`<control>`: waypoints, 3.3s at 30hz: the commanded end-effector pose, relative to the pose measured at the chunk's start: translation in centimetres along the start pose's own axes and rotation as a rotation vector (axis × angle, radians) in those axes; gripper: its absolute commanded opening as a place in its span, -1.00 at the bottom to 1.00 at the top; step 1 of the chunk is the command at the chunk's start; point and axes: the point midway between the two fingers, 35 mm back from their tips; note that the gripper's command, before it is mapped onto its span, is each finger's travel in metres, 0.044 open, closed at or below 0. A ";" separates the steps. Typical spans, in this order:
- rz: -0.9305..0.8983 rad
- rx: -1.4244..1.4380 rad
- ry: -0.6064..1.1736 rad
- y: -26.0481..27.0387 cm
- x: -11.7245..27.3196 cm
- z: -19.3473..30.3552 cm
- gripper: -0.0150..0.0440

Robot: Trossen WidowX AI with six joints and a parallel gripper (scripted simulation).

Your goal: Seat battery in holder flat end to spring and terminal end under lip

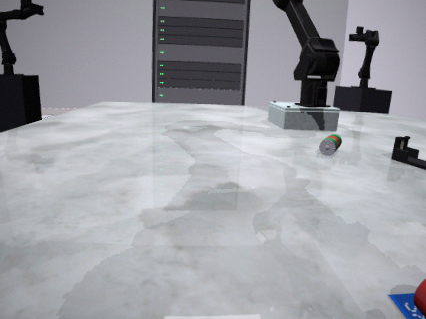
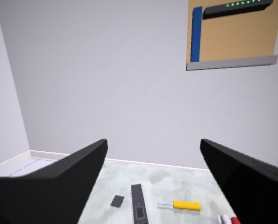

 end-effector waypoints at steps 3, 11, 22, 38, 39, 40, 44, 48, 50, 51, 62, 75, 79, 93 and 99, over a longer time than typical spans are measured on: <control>0.051 -0.020 0.074 -1.3 -0.6 1.8 0.60; 0.514 -0.271 0.713 -11.8 1.2 16.6 0.35; 1.028 -0.616 1.338 -16.1 11.8 25.7 0.35; 1.028 -0.616 1.338 -16.6 11.9 27.5 0.35; 1.028 -0.616 1.338 -16.6 11.9 27.7 0.35; 1.028 -0.616 1.338 -16.6 11.9 27.9 0.35; 1.028 -0.616 1.338 -16.8 11.9 28.5 0.35; 1.028 -0.616 1.339 -17.0 12.0 29.1 0.35; 1.028 -0.616 1.339 -17.0 12.1 29.5 0.35; 1.028 -0.616 1.339 -17.1 12.1 29.6 0.35; 1.029 -0.616 1.339 -17.3 12.3 30.6 0.17; 1.029 -0.616 1.339 -17.3 12.3 30.6 -0.20; 1.028 -0.616 1.339 -17.0 12.0 29.2 -0.20; 0.864 -0.455 1.424 -14.3 9.3 25.6 -0.20; 0.601 -0.204 1.528 -11.0 5.8 25.7 -0.20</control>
Point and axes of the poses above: the point midway between the two fingers, 35 mm back from their tips, its own x axis back along the fingers, its own y axis across the jaws, z = x × y, and after that the axes turned 13 degrees about -x, right-handed
